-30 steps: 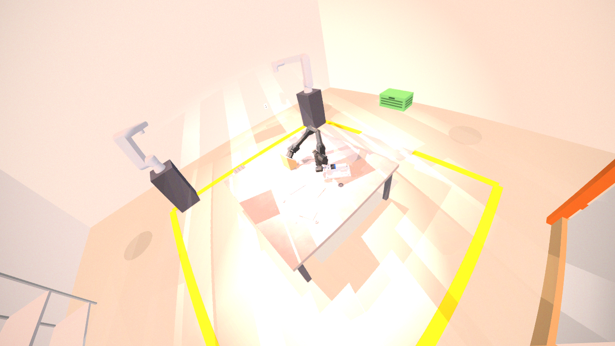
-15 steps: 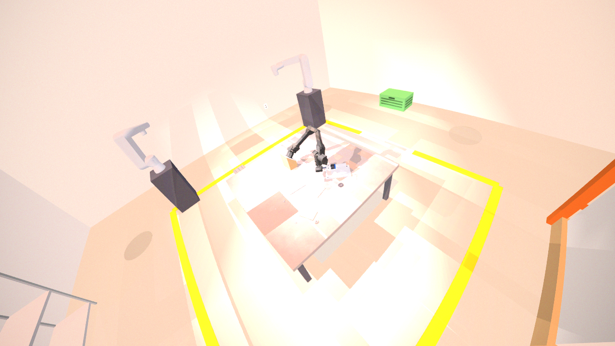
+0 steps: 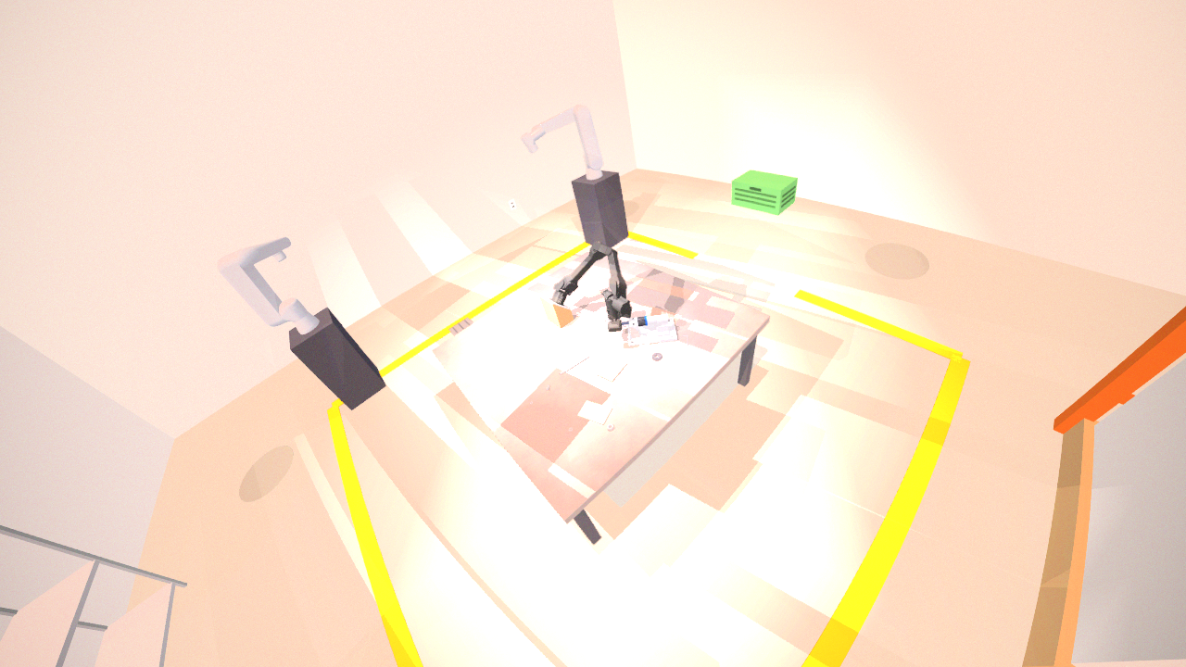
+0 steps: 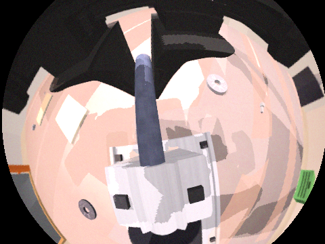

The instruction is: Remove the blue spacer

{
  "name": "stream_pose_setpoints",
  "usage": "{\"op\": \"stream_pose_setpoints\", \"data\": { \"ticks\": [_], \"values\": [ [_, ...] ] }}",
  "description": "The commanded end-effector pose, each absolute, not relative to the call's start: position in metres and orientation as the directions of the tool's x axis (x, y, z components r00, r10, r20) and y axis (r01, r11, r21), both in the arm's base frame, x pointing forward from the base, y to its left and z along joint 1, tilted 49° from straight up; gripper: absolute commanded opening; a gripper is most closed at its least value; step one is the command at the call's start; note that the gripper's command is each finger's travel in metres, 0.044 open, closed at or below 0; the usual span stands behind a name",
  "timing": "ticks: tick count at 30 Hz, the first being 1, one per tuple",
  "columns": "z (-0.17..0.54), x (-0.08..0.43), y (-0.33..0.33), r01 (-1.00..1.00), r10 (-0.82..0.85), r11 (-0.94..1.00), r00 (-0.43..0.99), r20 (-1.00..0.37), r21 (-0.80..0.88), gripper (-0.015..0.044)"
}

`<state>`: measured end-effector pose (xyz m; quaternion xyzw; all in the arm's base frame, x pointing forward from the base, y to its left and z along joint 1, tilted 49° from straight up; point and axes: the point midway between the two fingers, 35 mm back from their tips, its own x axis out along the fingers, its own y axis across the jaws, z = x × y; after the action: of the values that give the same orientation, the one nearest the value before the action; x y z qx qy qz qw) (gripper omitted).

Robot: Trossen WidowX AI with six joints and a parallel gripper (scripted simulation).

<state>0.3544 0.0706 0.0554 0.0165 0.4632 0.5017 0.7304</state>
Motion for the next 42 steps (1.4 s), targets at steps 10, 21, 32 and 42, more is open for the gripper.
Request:
{"op": "stream_pose_setpoints", "data": {
  "ticks": [10,21,32,42],
  "values": [
    [0.0544,0.3530,0.0696,-0.720,0.747,0.495,0.068,-0.661,0.486,0.0000],
    [0.0536,0.3521,0.0690,-0.720,0.747,0.495,0.068,-0.661,0.486,0.0000],
    [0.0528,0.3511,0.0683,-0.720,0.747,0.495,0.068,-0.661,0.486,0.0000],
    [0.0521,0.3503,0.0678,-0.720,0.747,0.495,0.067,-0.661,0.486,0.0000]
  ]
}}
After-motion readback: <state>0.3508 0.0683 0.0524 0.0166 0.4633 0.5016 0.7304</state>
